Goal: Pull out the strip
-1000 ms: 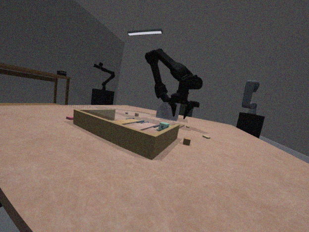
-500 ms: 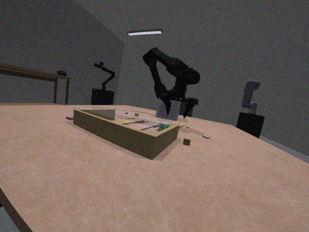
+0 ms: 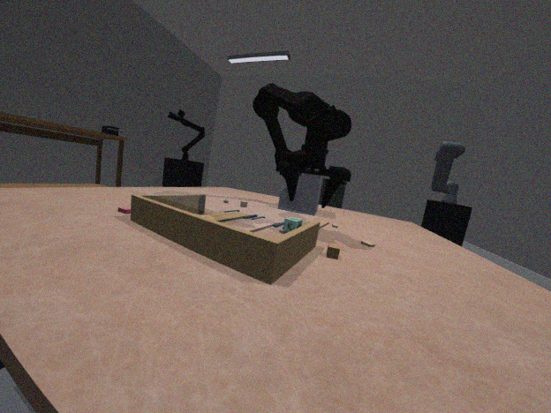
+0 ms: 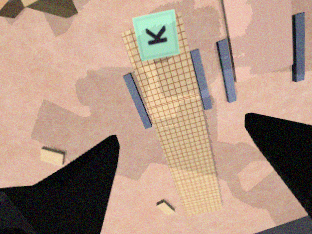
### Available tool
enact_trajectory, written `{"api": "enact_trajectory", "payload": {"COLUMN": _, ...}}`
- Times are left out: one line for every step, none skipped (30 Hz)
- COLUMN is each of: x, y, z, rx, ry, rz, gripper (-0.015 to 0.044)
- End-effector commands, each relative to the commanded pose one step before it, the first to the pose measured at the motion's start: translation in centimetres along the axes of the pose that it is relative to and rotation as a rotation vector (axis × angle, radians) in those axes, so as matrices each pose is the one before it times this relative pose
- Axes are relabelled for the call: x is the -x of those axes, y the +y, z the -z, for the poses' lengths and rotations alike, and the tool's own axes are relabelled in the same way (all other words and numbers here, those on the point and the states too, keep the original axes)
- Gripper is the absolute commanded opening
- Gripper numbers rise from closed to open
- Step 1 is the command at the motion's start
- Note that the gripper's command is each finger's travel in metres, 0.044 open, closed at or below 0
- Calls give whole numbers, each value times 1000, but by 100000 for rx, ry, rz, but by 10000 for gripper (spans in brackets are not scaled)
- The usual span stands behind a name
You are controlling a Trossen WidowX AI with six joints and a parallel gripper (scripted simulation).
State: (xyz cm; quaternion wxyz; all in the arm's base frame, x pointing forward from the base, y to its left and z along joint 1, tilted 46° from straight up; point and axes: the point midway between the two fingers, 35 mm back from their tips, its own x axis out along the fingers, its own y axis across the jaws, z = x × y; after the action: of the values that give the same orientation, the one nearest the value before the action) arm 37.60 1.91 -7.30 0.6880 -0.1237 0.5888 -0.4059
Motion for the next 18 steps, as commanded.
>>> {"api": "enact_trajectory", "payload": {"x": -162, "y": 71, "z": -1529, "rx": 381, "ry": 370, "rz": 717, "gripper": 440}}
{"api": "enact_trajectory", "payload": {"x": 33, "y": 30, "z": -374, "rx": -11, "ry": -12, "rz": 2, "gripper": 440}}
{"api": "enact_trajectory", "payload": {"x": 28, "y": 39, "z": -426, "rx": -12, "ry": -13, "rz": 0, "gripper": 440}}
{"api": "enact_trajectory", "payload": {"x": 23, "y": 28, "z": -373, "rx": -11, "ry": -12, "rz": 2, "gripper": 440}}
{"api": "enact_trajectory", "payload": {"x": 14, "y": 36, "z": -426, "rx": -12, "ry": -13, "rz": 0, "gripper": 440}}
{"api": "enact_trajectory", "payload": {"x": 11, "y": 26, "z": -371, "rx": -11, "ry": -12, "rz": 2, "gripper": 440}}
{"api": "enact_trajectory", "payload": {"x": -4, "y": 33, "z": -425, "rx": -12, "ry": -14, "rz": 1, "gripper": 440}}
{"api": "enact_trajectory", "payload": {"x": -6, "y": 23, "z": -369, "rx": -11, "ry": -12, "rz": 3, "gripper": 440}}
{"api": "enact_trajectory", "payload": {"x": -30, "y": 26, "z": -421, "rx": -12, "ry": -14, "rz": 2, "gripper": 440}}
{"api": "enact_trajectory", "payload": {"x": -28, "y": 17, "z": -362, "rx": -11, "ry": -12, "rz": 4, "gripper": 440}}
{"api": "enact_trajectory", "payload": {"x": -68, "y": 15, "z": -408, "rx": -11, "ry": -14, "rz": 3, "gripper": 440}}
{"api": "enact_trajectory", "payload": {"x": -62, "y": 8, "z": -351, "rx": -10, "ry": -13, "rz": 5, "gripper": 440}}
{"api": "enact_trajectory", "payload": {"x": -70, "y": 0, "z": -265, "rx": -8, "ry": -10, "rz": 5, "gripper": 440}}
{"api": "enact_trajectory", "payload": {"x": -25, "y": -1, "z": -95, "rx": -3, "ry": -4, "rz": 2, "gripper": 440}}
{"api": "enact_trajectory", "payload": {"x": -27, "y": 1, "z": -2, "rx": 0, "ry": 0, "rz": -1, "gripper": 414}}
{"api": "enact_trajectory", "payload": {"x": -81, "y": 4, "z": -4, "rx": 1, "ry": 0, "rz": -2, "gripper": 387}}
{"api": "enact_trajectory", "payload": {"x": -108, "y": 6, "z": -6, "rx": 1, "ry": 0, "rz": -3, "gripper": 361}}
{"api": "enact_trajectory", "payload": {"x": -157, "y": 8, "z": -8, "rx": 1, "ry": -1, "rz": -4, "gripper": 335}}
